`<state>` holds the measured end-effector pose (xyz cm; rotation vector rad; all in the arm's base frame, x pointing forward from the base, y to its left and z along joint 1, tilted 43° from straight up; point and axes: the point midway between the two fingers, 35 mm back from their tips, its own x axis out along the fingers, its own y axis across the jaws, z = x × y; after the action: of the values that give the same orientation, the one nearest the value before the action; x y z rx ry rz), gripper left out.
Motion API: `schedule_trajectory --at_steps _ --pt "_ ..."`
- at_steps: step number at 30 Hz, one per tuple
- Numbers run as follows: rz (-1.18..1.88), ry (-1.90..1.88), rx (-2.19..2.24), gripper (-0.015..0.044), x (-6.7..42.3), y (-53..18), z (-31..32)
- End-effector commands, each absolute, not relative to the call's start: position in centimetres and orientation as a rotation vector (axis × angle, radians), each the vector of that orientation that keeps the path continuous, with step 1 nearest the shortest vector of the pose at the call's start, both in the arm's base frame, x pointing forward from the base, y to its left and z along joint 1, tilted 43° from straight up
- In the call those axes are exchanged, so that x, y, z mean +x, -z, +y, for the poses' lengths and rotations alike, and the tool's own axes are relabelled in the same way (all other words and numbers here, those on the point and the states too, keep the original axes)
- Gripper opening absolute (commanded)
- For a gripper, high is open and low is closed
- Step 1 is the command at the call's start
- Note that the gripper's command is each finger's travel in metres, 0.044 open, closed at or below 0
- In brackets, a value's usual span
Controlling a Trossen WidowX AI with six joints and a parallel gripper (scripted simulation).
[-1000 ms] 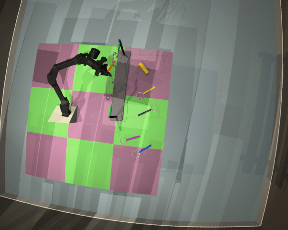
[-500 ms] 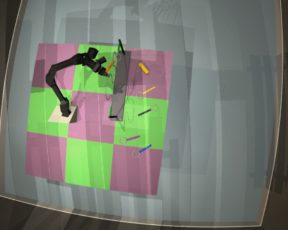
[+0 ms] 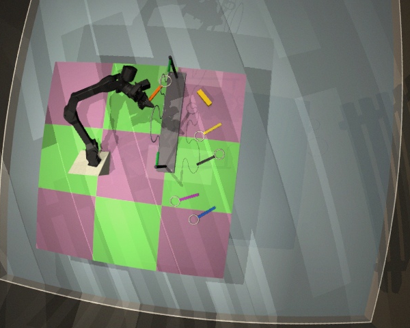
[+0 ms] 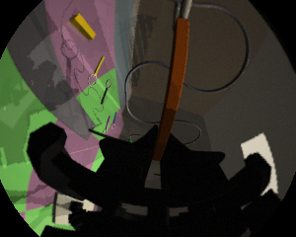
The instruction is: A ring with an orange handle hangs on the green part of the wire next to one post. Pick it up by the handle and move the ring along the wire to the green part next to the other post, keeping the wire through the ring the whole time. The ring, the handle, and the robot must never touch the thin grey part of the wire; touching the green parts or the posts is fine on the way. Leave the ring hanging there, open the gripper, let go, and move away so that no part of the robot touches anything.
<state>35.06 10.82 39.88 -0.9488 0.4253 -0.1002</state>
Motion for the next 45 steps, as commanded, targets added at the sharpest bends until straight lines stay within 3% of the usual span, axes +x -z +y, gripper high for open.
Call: schedule_trajectory --at_steps 1,21,45 --pt "0.415 0.125 -1.001 -0.0150 35.1 -40.9 10.1" --pt "0.396 0.165 -1.161 -0.0150 35.3 -44.5 8.6" --pt "0.450 0.058 -0.812 -0.0150 35.2 -42.9 9.8"
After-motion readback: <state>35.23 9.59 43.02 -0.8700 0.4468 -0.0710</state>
